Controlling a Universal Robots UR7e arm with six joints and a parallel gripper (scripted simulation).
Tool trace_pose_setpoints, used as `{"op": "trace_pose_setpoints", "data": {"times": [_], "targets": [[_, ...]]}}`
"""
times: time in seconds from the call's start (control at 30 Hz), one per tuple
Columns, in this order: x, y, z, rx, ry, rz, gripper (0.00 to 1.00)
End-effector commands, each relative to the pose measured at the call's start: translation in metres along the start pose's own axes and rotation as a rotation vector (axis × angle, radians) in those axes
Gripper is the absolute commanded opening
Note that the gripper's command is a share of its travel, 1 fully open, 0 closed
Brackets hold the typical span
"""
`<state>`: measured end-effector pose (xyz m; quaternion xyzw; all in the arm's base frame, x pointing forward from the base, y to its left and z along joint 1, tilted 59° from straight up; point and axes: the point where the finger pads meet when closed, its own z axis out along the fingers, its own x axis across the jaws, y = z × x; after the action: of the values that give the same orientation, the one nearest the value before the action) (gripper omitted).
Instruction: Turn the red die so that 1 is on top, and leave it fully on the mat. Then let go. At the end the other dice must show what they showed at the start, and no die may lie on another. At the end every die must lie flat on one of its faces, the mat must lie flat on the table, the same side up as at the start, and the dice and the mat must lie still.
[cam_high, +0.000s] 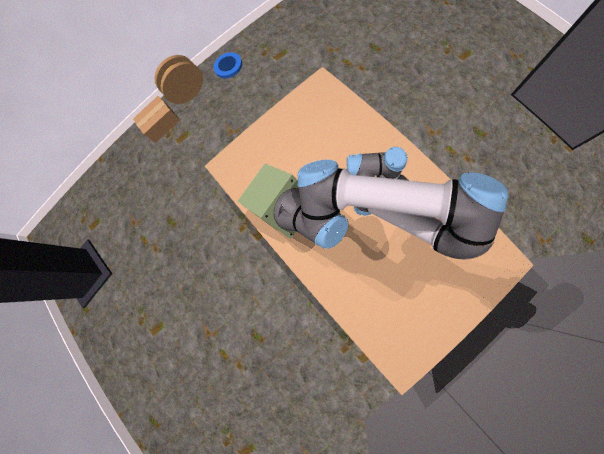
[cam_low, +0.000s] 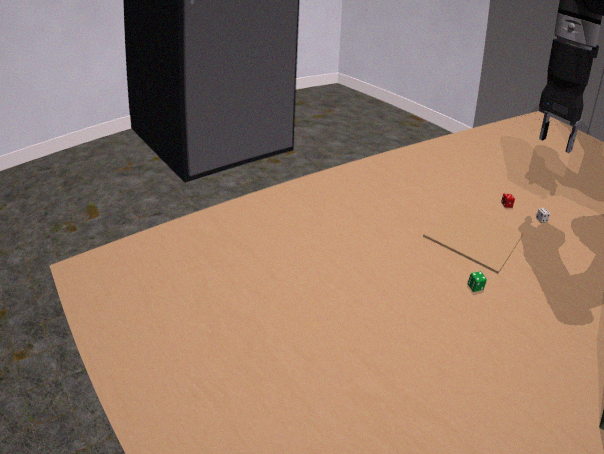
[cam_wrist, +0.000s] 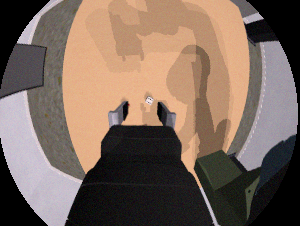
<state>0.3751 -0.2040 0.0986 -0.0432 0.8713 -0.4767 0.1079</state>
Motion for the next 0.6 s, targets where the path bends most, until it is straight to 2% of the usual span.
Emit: {"op": "trace_pose_setpoints", "data": {"times": [0.0, 0.57], "targets": [[0.0063, -0.0014, 0.0009, 0.009, -0.004, 0.044, 1.0], [0.0093, -0.0021, 0.0013, 0.011, -0.004, 0.063, 1.0]]}}
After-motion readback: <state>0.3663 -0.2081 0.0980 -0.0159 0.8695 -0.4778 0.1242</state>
